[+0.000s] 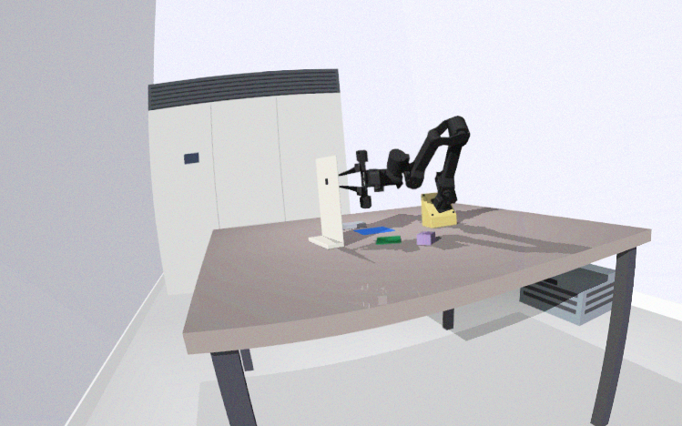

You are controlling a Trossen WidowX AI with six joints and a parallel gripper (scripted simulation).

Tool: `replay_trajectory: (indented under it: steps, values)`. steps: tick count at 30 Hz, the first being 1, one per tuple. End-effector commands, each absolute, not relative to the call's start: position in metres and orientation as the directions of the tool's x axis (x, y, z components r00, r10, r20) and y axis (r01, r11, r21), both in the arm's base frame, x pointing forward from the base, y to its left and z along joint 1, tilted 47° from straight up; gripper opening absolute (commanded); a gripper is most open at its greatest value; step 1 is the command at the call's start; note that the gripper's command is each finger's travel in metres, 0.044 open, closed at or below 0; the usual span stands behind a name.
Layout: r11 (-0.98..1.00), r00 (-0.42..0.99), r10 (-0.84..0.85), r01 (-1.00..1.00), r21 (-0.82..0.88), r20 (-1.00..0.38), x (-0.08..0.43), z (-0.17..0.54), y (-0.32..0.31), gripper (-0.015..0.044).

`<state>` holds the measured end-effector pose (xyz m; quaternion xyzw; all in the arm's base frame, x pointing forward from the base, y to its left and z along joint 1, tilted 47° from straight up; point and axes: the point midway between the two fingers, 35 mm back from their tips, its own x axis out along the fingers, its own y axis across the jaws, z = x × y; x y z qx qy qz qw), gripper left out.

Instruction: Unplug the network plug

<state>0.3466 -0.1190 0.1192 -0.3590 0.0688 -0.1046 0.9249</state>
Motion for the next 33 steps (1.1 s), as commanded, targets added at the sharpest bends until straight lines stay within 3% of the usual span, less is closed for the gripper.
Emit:
replay_trajectory:
  steps: [1,8,10,25,33]
  values:
    - [0.720,0.968,-0.244,0.143,-0.679,-0.054,0.3539,0.1195,-0.1190,0.0156]
    - [0.720,0.968,-0.244,0.144,-0.679,-0.054,0.3625,0.1209,-0.1189,0.0156]
    - [0.720,0.968,-0.244,0.144,-0.679,-0.054,0.3625,0.1209,-0.1189,0.0104]
    - [0.720,0.968,-0.244,0.144,-0.679,-0.054,0.3625,0.1209,-0.1189,0.0004]
    - [0.720,0.968,-0.244,0.144,-0.679,-0.054,0.3604,0.1207,-0.1187,0.0000]
